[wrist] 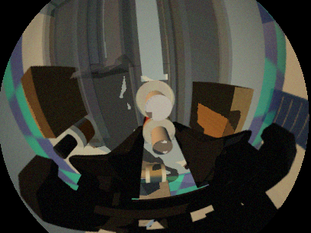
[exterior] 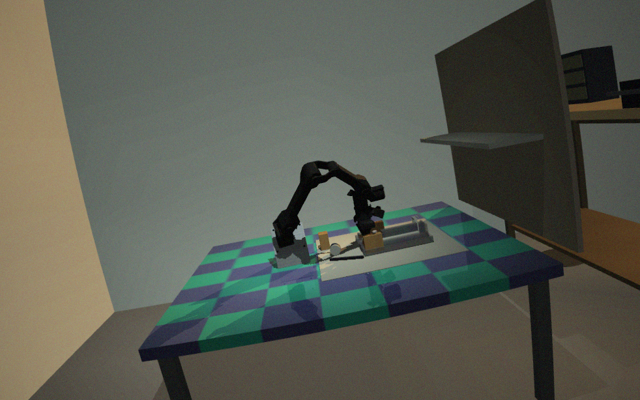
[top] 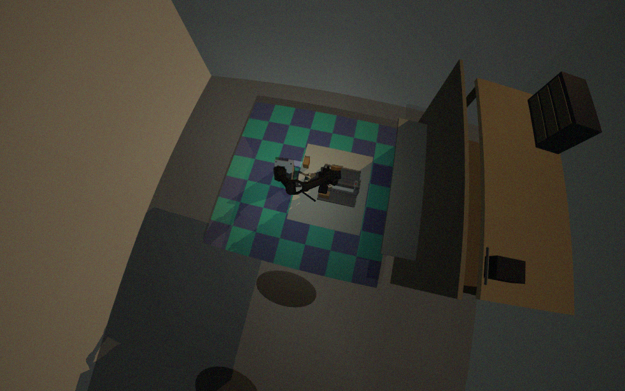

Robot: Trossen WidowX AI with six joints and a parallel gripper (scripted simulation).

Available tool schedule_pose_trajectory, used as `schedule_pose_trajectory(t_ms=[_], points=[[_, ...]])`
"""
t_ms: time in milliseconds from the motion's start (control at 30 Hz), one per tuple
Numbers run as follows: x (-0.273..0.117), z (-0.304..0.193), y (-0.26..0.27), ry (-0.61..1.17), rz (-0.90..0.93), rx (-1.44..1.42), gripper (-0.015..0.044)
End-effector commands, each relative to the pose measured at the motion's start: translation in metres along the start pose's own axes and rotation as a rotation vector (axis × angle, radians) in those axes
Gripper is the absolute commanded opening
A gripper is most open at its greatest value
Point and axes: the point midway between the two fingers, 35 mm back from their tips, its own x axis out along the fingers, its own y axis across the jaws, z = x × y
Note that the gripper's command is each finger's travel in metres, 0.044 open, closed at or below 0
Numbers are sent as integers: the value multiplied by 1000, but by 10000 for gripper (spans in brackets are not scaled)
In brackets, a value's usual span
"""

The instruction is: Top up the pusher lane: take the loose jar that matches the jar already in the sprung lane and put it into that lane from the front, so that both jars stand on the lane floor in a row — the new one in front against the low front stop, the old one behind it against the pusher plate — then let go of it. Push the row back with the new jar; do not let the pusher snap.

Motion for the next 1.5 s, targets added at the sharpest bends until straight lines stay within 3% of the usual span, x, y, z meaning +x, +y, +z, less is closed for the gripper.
schedule_pose_trajectory(t_ms=[0, 1467], points=[[1, 2, -2, -11, -7, 9, 0], [1, -5, -2, -11, -7, 8, 0]])
